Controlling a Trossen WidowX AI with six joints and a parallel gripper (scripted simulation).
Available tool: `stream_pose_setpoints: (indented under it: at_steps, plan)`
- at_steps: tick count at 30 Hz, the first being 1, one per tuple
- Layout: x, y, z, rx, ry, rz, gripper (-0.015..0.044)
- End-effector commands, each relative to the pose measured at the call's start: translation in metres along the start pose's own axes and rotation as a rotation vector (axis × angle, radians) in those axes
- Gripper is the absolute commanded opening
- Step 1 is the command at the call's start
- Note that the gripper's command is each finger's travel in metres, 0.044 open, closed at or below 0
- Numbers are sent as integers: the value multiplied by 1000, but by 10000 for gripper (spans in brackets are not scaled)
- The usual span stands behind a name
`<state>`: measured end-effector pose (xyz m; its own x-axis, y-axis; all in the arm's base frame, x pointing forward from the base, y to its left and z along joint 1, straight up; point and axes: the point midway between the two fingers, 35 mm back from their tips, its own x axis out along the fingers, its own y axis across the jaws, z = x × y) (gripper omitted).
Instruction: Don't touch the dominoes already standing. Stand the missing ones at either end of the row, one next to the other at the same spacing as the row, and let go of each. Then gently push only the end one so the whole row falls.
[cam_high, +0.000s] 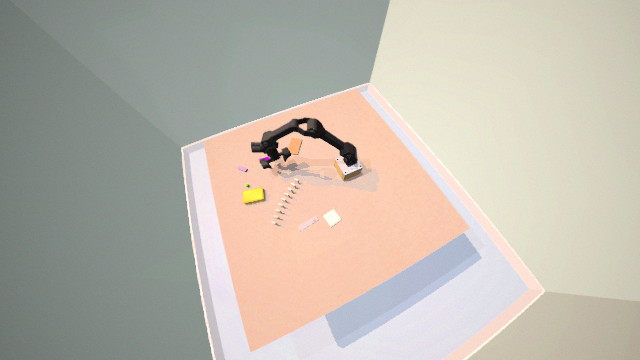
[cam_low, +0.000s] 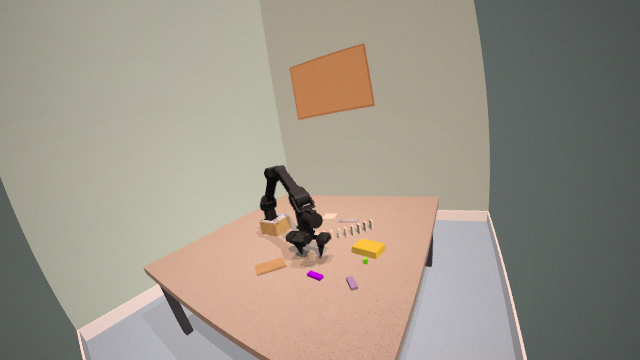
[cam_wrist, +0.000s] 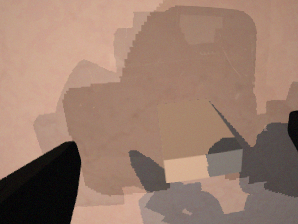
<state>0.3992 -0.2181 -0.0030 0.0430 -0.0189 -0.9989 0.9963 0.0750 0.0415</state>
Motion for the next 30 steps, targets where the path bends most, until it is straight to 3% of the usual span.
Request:
stream_pose_setpoints:
  at_steps: [1, 13, 23, 30]
  plan:
    - [5, -2, -1, 7, 1, -8, 414]
    - [5, -2, -1, 7, 1, -8, 107]
    - [3, -1, 0, 6, 1, -8, 107]
    - [-93, 4, 3, 2, 3, -6, 107]
